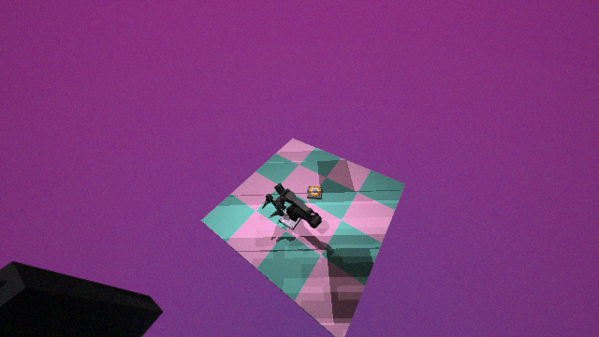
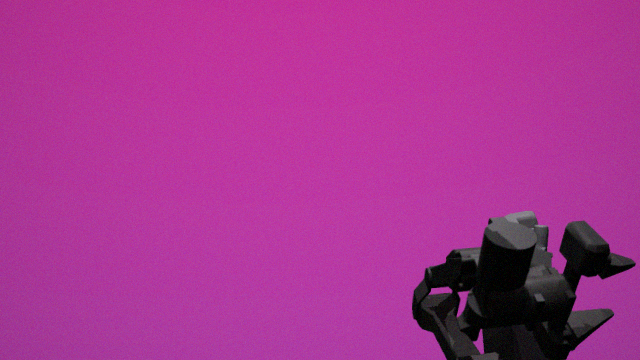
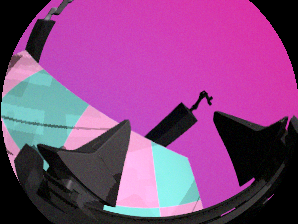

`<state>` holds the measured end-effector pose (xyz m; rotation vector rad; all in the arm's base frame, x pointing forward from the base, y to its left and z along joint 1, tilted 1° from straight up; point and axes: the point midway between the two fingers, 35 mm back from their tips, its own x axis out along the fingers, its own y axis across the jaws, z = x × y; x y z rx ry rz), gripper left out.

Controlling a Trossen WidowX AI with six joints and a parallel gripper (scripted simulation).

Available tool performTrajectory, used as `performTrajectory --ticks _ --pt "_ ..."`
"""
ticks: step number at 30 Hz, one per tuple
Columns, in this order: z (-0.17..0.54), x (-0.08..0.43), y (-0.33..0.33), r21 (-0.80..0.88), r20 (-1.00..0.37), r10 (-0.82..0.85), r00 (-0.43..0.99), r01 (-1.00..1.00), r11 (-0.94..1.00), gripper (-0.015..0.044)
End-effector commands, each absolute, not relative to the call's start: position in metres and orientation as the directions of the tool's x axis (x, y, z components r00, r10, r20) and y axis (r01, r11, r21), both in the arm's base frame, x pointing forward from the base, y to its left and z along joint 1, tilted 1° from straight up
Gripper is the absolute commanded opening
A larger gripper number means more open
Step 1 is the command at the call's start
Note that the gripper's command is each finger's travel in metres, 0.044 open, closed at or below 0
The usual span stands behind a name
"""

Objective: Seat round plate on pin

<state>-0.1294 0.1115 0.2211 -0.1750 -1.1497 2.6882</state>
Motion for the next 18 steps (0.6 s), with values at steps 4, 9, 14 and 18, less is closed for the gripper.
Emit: performTrajectory --ticks 4,9,14,18 --pt "0.221 -0.105 0.148 -0.596 -0.117 0.426 -0.897 -0.28 -0.753 0.0295" --pt "0.215 -0.046 0.197 -0.353 -0.285 0.66 -0.695 -0.564 -0.747 0.0164" --pt "0.203 0.036 0.222 -0.104 -0.471 0.774 -0.423 -0.845 -0.525 0.0032" --pt "0.193 0.091 0.221 0.017 -0.582 0.772 -0.257 -0.952 -0.304 0.0"
